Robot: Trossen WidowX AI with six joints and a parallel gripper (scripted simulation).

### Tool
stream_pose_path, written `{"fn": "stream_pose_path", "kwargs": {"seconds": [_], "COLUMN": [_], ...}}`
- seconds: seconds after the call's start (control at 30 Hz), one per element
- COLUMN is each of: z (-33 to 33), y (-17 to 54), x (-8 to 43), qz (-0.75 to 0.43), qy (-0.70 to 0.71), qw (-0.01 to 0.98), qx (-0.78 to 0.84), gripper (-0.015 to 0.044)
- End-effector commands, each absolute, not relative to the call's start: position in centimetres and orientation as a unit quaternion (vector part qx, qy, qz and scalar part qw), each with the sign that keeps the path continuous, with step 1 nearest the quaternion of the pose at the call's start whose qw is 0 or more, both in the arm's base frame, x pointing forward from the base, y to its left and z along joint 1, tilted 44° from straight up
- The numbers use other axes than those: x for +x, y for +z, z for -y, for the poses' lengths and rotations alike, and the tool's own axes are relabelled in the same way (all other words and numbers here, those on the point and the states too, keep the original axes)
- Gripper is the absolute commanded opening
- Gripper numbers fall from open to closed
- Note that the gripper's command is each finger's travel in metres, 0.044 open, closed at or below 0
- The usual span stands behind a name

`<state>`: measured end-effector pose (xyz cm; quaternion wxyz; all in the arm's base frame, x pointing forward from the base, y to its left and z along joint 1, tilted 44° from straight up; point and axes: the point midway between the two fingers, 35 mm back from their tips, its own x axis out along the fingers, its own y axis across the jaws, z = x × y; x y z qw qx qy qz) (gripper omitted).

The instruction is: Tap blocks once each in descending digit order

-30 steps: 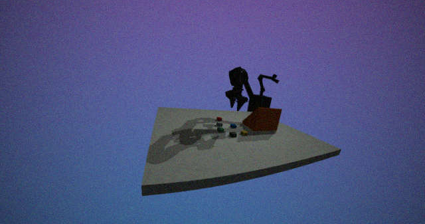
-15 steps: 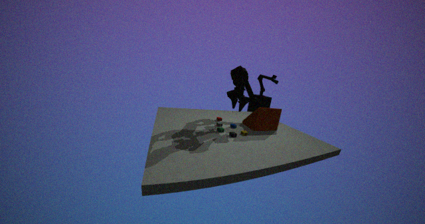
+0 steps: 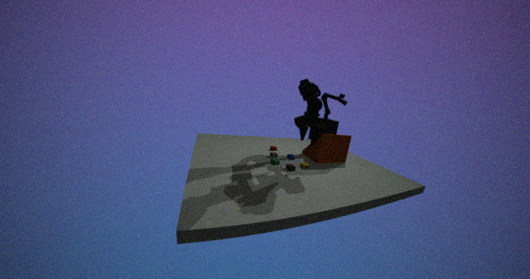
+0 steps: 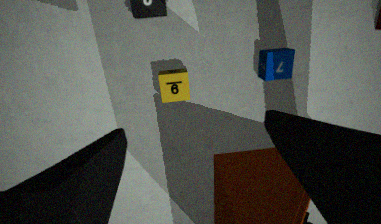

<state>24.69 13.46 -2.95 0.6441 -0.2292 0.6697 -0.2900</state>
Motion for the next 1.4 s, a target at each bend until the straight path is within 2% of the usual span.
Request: {"fn": "stream_pose_path", "kwargs": {"seconds": [0.0, 0.43, 0.73, 1.37], "z": [-13.8, -13.8, -14.2, -14.2], "y": [-3.1, -3.1, -4.1, -4.1], "x": [24.7, 24.9, 32.9, 33.0], "qz": [-0.669, -0.669, -0.667, -0.667], "qy": [-0.290, -0.290, -0.291, -0.291], "qw": [0.646, 0.646, 0.648, 0.648], "qx": [-0.225, -0.225, -0.224, -0.224], "gripper": [0.0400, 0.0400, 0.0400, 0.0400]}}
